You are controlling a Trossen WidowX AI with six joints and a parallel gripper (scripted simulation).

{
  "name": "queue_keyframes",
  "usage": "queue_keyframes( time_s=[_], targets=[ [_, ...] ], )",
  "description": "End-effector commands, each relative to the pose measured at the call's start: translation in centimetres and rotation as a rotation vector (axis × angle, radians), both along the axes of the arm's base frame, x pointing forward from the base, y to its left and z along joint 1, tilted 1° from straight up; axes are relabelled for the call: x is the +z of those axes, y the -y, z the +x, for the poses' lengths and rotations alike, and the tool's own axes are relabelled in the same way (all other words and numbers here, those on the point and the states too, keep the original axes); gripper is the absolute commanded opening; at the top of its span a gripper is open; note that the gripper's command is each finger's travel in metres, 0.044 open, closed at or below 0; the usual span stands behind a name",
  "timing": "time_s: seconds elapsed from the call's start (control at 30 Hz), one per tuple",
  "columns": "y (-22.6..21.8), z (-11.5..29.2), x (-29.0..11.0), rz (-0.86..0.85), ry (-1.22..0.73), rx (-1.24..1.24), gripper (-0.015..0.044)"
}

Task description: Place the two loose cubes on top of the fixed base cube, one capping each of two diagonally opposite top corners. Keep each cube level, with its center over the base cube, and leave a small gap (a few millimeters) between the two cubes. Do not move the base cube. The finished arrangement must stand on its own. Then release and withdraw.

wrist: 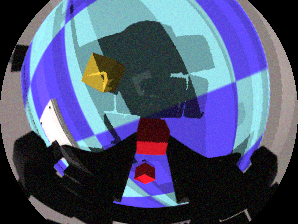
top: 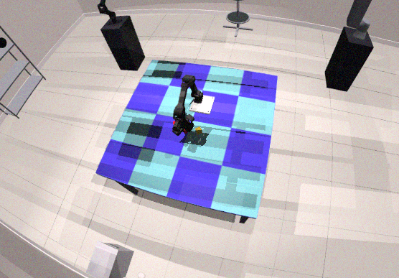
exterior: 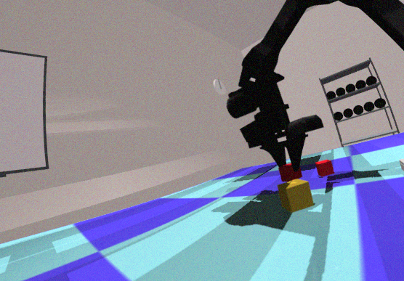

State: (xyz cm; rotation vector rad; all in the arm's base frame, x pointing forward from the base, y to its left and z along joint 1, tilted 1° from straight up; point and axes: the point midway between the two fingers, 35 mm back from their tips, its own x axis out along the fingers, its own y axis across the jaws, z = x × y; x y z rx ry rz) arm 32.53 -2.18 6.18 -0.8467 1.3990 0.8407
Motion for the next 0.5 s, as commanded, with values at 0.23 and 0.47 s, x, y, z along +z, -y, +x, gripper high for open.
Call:
queue_keyframes(
  time_s=[0.23,0.47],
  targets=[
    [0.0,0.3,3.4,0.005,0.009,-0.004,0.0105],
    [0.0,0.2,5.7,0.005,0.009,-0.004,0.0105]
  ],
)
